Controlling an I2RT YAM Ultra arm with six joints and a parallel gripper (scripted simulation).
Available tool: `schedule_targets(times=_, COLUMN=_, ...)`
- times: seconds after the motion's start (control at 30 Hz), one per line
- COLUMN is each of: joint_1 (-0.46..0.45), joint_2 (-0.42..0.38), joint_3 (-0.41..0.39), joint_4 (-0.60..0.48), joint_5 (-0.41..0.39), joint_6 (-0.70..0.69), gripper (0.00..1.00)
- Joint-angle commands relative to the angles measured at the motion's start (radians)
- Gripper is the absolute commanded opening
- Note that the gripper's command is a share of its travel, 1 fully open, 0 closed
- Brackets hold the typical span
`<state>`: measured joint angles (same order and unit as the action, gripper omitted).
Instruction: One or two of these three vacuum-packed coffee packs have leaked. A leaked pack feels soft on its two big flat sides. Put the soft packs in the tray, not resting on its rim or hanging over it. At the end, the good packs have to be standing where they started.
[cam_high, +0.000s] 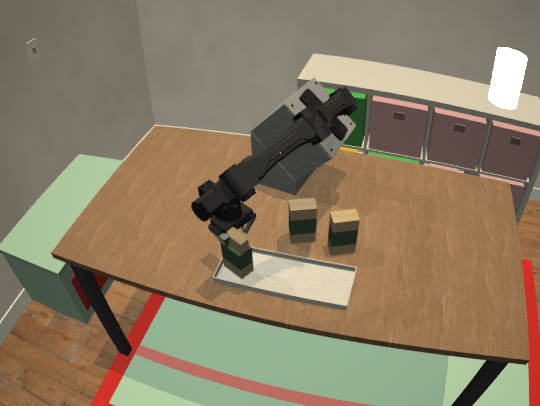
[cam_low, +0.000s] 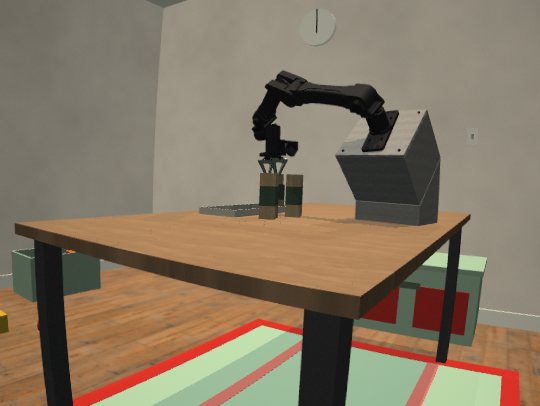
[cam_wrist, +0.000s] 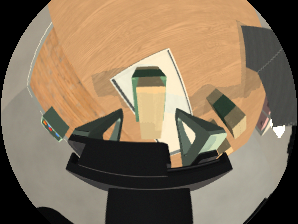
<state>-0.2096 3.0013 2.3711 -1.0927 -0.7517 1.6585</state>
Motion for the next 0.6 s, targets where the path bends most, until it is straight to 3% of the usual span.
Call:
schedule_targets(times=0.0, joint_1=-0.082, joint_2=-0.070, joint_3=0.046, joint_4=-0.079, joint_5=0.019, joint_6=-0.041, gripper=0.77)
schedule_targets(times=0.23, joint_1=-0.115, joint_2=-0.033, joint_3=0.123, joint_4=-0.183, joint_5=0.022, joint_6=-0.084, gripper=0.77)
schedule_targets(times=0.57, joint_1=-0.116, joint_2=-0.010, joint_3=0.171, joint_4=-0.219, joint_5=0.022, joint_6=-0.093, gripper=0.77)
